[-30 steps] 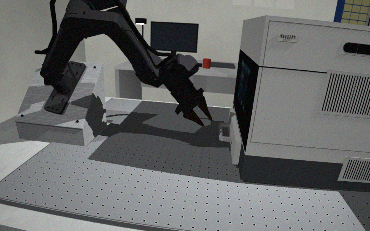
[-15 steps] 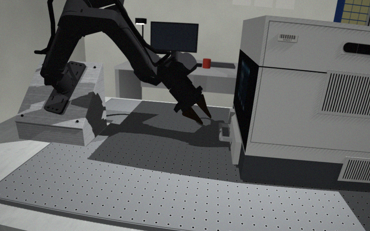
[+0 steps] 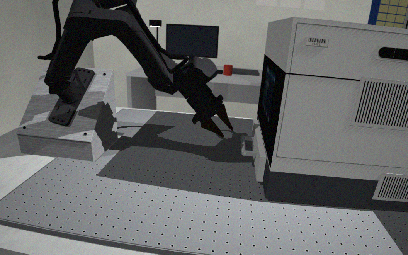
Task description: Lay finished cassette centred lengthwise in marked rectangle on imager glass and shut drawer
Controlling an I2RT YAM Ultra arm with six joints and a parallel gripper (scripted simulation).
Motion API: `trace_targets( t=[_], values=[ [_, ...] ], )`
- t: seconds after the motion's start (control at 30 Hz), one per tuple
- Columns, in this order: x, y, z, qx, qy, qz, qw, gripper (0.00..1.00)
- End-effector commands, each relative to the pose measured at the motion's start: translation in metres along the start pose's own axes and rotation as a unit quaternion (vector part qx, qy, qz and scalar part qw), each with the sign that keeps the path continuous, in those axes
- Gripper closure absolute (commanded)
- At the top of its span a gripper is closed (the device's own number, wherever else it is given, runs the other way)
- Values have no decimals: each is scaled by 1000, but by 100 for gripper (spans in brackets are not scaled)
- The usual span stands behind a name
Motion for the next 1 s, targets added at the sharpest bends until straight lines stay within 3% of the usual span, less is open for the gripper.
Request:
trace_targets(
  t=[0.0,0.67,0.77,0.97],
  values=[
    [-20,3,-11,-8,-33,5,999,65],
    [-20,3,-11,-8,-33,5,999,65],
    [0,5,-23,15,-1,39,999,65],
    [10,7,-44,58,21,129,990,65]
  ],
)
Point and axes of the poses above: the point where the finger pads meet when closed, its own z axis out along the fingers, its own x axis across the jaws, y = z × x, the point moved 8 cm from there along -z, back along the fingers, and after that the axes turned 13 degrees about z, right-handed, at the moved point
